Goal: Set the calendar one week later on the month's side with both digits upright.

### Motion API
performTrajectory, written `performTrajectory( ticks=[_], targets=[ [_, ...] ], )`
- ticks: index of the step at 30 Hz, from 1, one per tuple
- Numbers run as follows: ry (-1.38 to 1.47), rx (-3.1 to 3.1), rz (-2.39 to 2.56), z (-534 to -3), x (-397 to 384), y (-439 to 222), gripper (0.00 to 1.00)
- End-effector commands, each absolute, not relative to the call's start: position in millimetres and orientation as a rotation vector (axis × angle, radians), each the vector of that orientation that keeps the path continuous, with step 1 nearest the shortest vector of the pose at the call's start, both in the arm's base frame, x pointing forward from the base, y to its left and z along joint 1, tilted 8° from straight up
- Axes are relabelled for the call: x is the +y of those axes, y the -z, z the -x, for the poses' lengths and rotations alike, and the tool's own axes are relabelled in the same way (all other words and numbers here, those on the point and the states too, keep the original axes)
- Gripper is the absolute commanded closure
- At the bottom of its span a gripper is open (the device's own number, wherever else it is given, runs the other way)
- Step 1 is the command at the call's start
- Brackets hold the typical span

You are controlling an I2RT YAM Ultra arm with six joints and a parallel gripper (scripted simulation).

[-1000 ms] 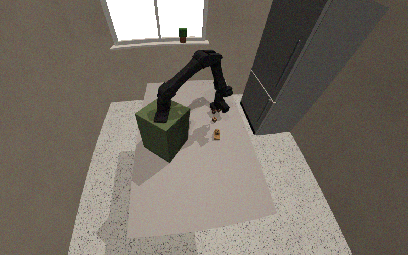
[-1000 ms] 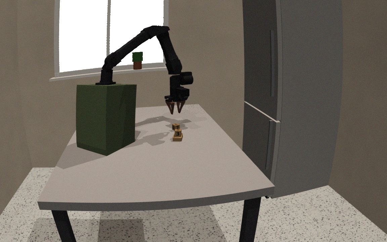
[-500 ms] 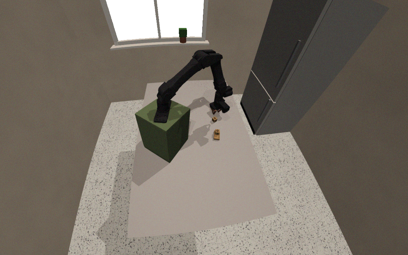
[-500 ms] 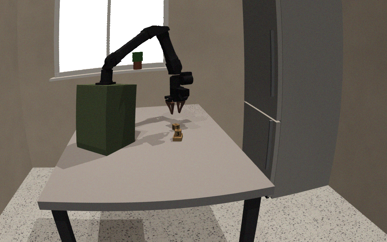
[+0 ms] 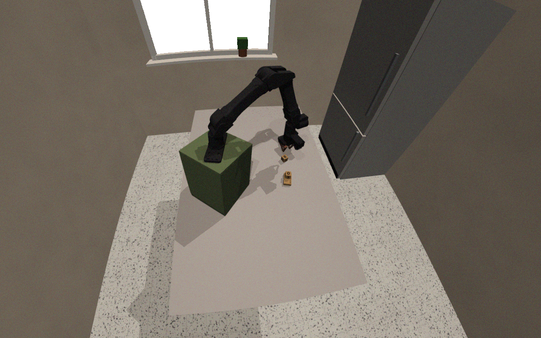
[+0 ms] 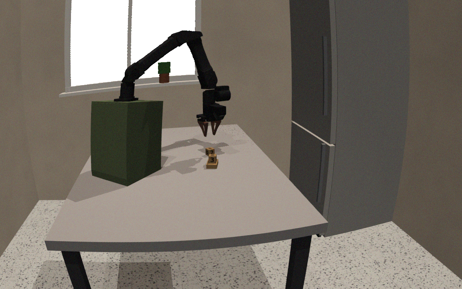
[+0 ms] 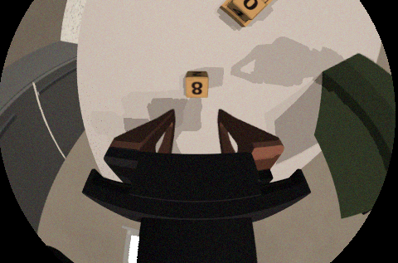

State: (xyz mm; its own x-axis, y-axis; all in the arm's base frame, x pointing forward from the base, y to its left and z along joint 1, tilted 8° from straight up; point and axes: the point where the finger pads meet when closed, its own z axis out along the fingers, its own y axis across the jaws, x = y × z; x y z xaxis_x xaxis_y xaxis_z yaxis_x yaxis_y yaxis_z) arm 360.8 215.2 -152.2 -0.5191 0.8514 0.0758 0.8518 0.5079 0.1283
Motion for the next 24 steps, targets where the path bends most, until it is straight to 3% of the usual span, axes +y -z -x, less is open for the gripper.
performTrajectory(
  ticks=[1,24],
  targets=[
    [0.242,-2.734,1.545,-364.2,215.1,148.3,0.53],
    [0.242,-2.734,1.545,-365.5,217.1,164.6,0.53]
  ],
)
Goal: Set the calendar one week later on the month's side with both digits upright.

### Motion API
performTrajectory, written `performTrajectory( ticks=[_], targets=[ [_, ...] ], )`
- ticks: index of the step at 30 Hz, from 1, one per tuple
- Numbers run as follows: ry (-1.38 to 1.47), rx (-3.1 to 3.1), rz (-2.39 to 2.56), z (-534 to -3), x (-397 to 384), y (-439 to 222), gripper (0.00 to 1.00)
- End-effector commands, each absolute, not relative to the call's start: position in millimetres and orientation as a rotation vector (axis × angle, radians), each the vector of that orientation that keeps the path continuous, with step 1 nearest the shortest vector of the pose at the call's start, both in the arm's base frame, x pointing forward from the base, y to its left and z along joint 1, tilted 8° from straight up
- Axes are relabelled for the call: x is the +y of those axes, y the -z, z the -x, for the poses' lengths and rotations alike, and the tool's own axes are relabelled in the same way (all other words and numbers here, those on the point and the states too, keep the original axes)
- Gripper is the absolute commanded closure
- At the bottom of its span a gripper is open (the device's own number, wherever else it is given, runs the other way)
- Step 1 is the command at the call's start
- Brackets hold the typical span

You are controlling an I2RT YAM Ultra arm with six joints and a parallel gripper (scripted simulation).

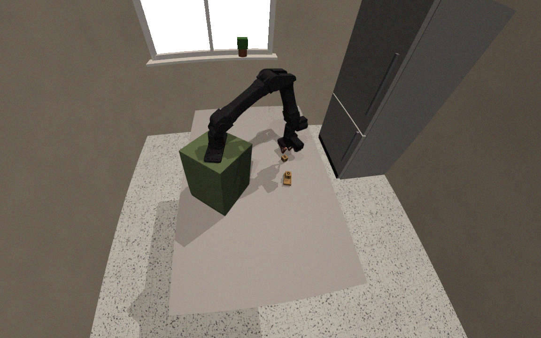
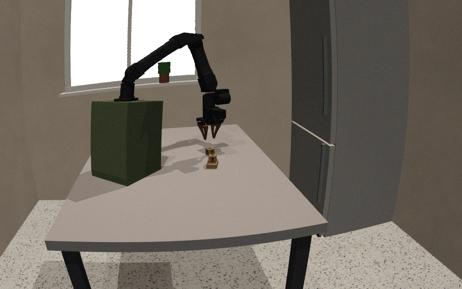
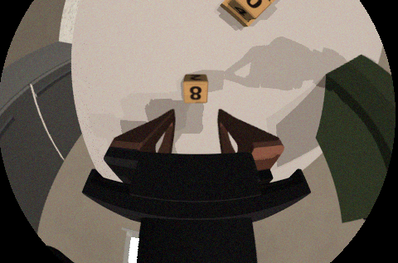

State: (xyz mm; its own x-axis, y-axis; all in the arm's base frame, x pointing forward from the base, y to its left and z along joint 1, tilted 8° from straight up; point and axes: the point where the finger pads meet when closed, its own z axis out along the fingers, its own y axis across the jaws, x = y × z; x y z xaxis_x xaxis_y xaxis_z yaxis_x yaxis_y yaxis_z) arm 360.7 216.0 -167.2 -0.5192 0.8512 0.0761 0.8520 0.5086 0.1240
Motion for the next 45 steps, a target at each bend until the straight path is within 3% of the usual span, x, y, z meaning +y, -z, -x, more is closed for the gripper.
performTrajectory(
  ticks=[1,45],
  targets=[
    [0.242,-2.734,1.545,-365.6,217.3,166.2,0.53],
    [0.242,-2.734,1.545,-368.2,221.3,199.3,0.53]
  ],
)
